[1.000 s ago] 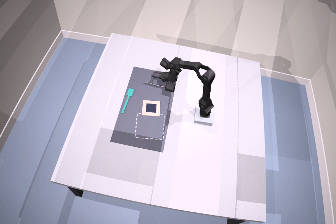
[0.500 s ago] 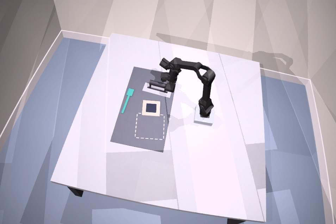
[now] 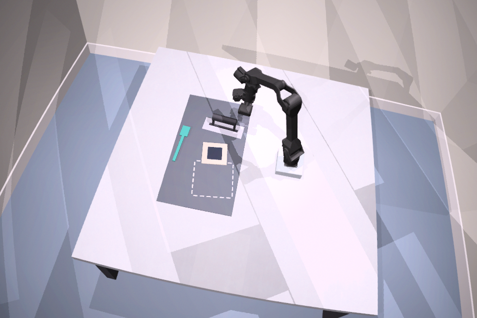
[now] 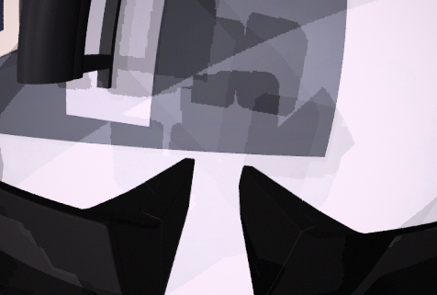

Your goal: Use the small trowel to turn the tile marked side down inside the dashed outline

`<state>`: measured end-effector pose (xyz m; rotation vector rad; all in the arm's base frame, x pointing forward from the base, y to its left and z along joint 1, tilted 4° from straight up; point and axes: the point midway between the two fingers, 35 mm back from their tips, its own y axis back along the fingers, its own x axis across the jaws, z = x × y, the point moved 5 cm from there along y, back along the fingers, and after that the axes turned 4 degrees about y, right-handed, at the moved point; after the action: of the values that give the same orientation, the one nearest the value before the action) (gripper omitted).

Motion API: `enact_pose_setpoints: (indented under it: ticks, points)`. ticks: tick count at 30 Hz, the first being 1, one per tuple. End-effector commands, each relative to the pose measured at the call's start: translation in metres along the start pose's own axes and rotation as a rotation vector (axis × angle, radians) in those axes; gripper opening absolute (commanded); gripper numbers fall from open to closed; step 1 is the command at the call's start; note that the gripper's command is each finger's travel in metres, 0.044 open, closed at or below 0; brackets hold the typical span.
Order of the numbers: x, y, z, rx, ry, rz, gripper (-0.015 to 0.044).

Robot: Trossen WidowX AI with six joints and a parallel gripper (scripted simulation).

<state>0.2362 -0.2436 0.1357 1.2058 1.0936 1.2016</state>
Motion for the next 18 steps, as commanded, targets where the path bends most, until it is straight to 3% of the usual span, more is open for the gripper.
enact_pose_setpoints:
  ticks: [1, 10, 14, 18]
  points:
    - [-0.0039, 0.0003, -0.001, 0.003, 0.007, 0.007, 0.01]
    - [-0.0026, 0.0003, -0.0011, 0.002, 0.001, 0.002, 0.01]
    - [-0.0026, 0.0003, -0.0011, 0.002, 0.001, 0.002, 0.0]
    - [-0.0026, 0.0003, -0.0011, 0.002, 0.001, 0.002, 0.0]
